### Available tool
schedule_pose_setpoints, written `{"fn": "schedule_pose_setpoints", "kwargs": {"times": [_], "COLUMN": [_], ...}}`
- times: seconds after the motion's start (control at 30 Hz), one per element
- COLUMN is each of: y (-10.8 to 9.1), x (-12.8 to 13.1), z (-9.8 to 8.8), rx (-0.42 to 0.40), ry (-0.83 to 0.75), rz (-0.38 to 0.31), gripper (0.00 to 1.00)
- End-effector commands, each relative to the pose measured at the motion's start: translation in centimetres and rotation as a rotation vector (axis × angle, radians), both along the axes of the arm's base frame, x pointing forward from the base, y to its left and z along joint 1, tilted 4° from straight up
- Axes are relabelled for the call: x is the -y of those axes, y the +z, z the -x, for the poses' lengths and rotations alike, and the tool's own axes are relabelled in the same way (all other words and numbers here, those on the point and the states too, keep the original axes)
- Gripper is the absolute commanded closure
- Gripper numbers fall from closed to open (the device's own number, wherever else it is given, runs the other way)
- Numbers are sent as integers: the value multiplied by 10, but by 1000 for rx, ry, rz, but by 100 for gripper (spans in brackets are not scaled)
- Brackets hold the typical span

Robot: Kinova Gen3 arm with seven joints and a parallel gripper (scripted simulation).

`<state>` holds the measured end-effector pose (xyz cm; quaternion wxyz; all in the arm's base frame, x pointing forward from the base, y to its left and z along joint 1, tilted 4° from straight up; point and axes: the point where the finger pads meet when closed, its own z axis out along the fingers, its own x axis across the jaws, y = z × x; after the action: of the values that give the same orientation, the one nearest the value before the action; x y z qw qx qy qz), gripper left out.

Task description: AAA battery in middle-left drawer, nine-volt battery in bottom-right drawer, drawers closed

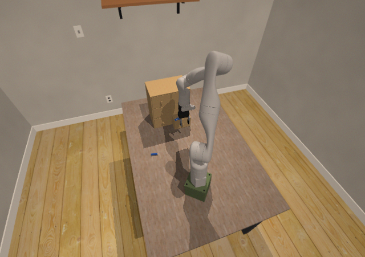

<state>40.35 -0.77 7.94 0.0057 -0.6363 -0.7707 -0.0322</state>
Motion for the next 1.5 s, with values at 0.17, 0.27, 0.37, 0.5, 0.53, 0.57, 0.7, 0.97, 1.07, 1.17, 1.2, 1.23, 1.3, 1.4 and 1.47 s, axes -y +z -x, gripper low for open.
{"fn": "schedule_pose_setpoints", "kwargs": {"times": [0.17,0.27,0.37,0.5,0.53,0.57,0.7,0.97,1.07,1.17,1.2,1.23,1.3,1.4,1.47], "y": [0,0,-1,-1,-1,-2,-2,-3,-3,-3,-3,-3,-3,-2,-2], "x": [3,4,6,8,9,10,11,19,21,24,25,25,26,29,31], "z": [3,5,7,11,12,13,15,23,26,29,30,30,31,34,36], "rx": [-1,-2,-3,-4,-4,-4,-5,-2,1,5,6,6,8,14,19], "ry": [46,86,135,213,235,257,306,534,633,739,776,776,813,928,1007], "rz": [-1,-1,-2,-3,-4,-4,-5,-12,-14,-18,-19,-19,-20,-23,-24], "gripper": [0,0,0,0,0,0,0,0,0,0,0,0,0,0,0]}}
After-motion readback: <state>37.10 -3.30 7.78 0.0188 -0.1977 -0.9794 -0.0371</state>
